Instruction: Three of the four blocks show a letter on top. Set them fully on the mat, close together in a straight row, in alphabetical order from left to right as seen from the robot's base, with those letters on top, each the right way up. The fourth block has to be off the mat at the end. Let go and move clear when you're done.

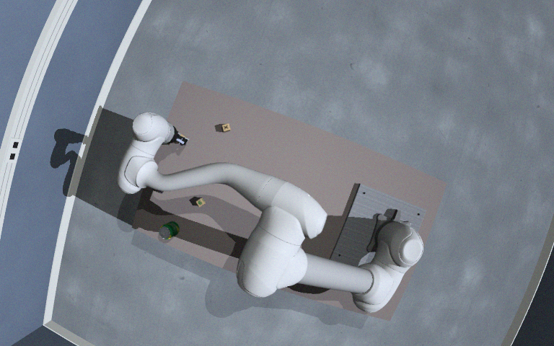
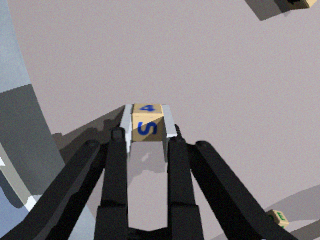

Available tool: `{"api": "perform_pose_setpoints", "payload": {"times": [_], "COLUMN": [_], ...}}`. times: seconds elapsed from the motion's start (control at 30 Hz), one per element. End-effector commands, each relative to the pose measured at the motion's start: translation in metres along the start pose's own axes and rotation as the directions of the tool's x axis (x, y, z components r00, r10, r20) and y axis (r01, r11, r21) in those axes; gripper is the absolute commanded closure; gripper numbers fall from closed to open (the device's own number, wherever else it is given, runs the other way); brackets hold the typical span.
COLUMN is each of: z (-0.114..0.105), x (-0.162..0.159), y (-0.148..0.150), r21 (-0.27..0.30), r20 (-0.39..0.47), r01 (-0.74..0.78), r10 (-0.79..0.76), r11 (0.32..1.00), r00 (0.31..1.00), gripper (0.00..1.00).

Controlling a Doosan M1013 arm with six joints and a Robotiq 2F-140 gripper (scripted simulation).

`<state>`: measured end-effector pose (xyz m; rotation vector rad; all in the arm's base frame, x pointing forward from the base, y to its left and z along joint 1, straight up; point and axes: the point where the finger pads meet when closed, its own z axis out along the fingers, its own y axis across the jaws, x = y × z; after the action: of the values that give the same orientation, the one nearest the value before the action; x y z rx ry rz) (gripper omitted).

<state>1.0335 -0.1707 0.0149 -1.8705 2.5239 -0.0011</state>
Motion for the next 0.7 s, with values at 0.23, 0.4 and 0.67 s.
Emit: {"api": "perform_pose_setpoints", "payload": {"times": [0.23,0.4,0.67], "z": [-0.001,-0.017,-0.068], "x": [0.000,0.000,0.000], "y": [0.000,0.000,0.000], "r21": [0.000,0.000,0.000], "r20": [0.001,0.001,0.001], "r01": [0.000,0.000,0.000], "r10": [0.000,0.000,0.000], "r11": [1.000,1.000,1.000], "r00": [1.000,1.000,1.000], "gripper": [0.76,0.76,0.76]}}
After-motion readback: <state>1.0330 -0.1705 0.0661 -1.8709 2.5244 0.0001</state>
